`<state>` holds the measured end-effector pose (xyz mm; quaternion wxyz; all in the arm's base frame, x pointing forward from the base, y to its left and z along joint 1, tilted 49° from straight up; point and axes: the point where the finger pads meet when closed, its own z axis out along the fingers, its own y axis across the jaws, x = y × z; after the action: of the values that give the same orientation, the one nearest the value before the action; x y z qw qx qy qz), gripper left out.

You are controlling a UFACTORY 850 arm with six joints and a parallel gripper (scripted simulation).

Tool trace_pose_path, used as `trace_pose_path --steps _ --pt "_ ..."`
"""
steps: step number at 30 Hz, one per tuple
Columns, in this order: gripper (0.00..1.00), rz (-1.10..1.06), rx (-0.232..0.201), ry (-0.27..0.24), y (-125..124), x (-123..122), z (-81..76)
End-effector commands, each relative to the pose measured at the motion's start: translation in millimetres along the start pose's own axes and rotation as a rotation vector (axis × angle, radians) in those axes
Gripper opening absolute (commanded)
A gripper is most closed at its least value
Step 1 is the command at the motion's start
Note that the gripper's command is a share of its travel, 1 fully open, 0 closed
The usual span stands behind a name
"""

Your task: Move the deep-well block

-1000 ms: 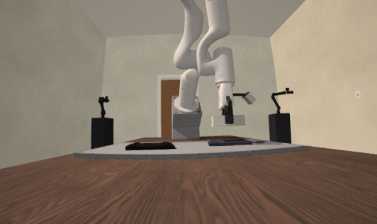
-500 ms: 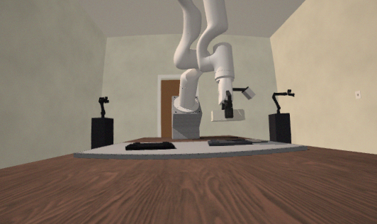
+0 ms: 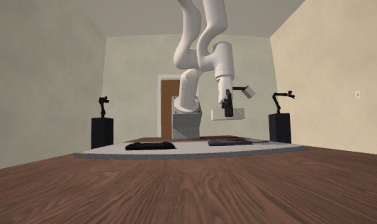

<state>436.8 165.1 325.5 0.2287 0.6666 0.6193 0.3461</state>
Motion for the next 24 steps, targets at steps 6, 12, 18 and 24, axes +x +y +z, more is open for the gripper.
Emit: trace_pose_path --steps 6,12,18,24 --pt "0.0 -0.233 -0.001 0.0 7 -22 -0.3" --pt "0.0 -0.288 -0.001 0.0 13 -41 -0.3" --pt "0.0 -0.288 -0.001 0.0 17 -54 -0.3" --pt "0.0 -0.288 -0.001 0.0 23 -73 -0.3"
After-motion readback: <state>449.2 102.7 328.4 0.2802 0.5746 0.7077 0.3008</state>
